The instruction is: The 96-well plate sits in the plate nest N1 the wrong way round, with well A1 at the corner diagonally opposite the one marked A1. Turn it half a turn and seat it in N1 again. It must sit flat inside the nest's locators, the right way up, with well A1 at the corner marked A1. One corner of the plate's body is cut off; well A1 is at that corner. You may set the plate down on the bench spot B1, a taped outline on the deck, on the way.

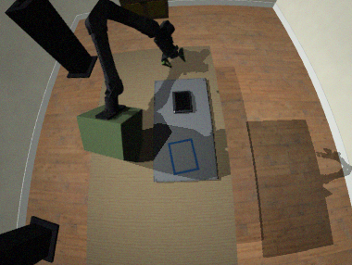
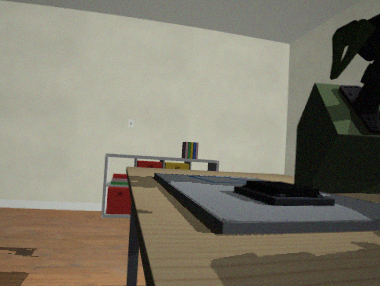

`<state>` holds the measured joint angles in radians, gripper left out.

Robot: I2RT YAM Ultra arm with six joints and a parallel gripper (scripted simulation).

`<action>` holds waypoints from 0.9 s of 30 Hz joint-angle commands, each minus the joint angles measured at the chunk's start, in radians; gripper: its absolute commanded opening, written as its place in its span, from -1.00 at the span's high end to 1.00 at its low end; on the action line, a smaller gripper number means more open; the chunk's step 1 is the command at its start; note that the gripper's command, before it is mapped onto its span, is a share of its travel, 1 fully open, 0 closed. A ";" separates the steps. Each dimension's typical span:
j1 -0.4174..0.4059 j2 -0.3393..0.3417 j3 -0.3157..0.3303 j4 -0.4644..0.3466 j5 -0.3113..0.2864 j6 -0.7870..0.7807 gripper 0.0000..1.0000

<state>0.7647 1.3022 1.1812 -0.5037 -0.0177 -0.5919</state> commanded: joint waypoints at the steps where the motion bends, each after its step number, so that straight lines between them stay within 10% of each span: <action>1: -0.031 -0.017 0.019 -0.058 0.021 0.069 -1.00; 27: -0.279 -0.076 -0.051 -0.296 0.012 0.248 -1.00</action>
<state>0.5114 1.2400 1.1183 -0.7555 -0.0204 -0.4007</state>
